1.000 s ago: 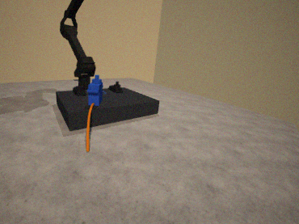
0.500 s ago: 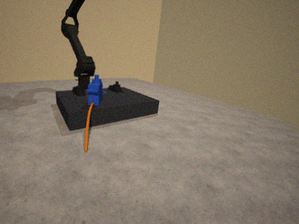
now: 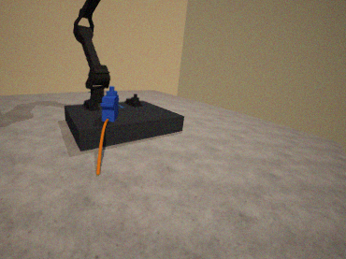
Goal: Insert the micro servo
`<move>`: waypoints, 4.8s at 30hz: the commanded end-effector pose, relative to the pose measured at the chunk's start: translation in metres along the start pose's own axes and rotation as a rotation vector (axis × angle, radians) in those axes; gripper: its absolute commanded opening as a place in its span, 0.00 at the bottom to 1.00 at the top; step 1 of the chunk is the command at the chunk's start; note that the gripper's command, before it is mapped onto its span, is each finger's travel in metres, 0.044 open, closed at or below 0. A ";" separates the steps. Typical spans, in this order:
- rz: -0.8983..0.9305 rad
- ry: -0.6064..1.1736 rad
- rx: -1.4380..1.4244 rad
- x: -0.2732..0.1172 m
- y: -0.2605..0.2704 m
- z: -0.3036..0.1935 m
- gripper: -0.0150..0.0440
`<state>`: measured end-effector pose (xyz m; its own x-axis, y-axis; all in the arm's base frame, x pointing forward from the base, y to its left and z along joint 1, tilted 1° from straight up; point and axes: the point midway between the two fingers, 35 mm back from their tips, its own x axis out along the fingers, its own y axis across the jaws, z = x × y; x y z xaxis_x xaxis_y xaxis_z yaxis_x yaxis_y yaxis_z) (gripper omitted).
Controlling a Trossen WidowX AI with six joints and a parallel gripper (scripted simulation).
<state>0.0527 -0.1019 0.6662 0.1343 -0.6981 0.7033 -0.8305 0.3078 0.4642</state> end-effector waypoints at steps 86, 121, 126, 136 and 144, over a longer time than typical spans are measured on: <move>-0.156 1.030 -2.045 -0.054 -0.312 -0.085 1.00; 0.295 2.121 -2.604 -0.139 -0.439 -0.030 1.00; 0.427 2.314 -2.597 -0.153 -0.452 -0.018 1.00; 0.758 2.704 -2.469 -0.184 -0.473 0.007 1.00; 1.084 2.991 -2.239 -0.210 -0.483 0.029 1.00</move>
<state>0.4121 -0.1229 0.2925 0.6775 -0.3652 -0.6384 -0.6643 0.0688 -0.7443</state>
